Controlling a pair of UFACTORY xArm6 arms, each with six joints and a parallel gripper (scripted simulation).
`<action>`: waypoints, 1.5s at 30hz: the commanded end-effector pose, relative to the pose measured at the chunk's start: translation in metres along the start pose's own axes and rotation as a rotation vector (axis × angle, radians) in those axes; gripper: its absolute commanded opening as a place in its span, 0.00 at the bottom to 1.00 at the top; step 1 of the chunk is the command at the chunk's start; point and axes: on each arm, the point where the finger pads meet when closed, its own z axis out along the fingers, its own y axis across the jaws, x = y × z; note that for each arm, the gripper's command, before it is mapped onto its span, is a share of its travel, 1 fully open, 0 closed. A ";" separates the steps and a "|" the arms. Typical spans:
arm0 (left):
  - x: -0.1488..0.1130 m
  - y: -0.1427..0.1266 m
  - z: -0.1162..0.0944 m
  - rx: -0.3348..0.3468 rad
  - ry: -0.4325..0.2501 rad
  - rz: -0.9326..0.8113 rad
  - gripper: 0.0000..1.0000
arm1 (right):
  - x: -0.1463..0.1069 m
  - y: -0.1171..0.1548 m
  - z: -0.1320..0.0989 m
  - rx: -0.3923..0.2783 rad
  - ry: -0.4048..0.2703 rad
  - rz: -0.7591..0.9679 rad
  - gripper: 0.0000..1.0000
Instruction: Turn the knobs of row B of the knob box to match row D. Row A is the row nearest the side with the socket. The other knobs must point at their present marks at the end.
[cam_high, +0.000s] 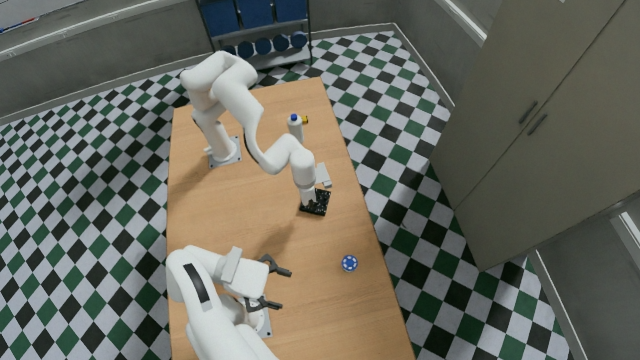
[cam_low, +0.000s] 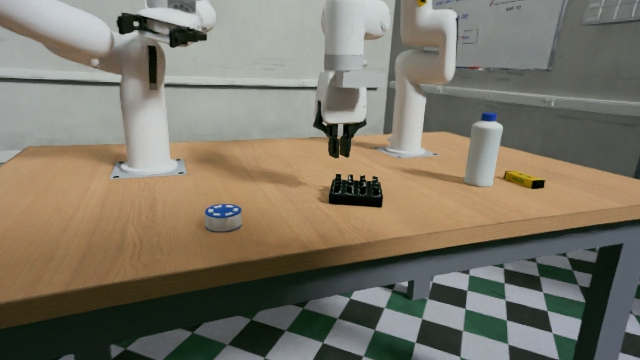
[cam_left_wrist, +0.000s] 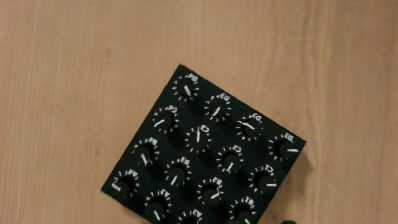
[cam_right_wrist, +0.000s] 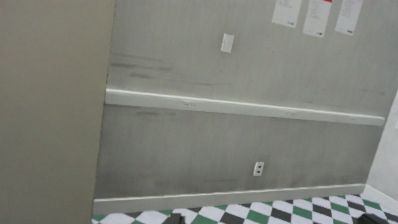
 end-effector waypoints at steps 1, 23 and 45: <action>0.001 0.001 -0.003 -0.010 -0.005 0.145 0.21 | 0.001 0.000 0.000 0.000 -0.001 0.001 1.00; 0.001 0.001 -0.003 -0.010 -0.005 0.205 0.21 | 0.001 0.000 0.000 0.000 -0.001 0.001 1.00; 0.001 0.001 -0.003 -0.010 -0.005 0.205 0.21 | 0.001 0.000 0.000 0.000 -0.001 0.001 1.00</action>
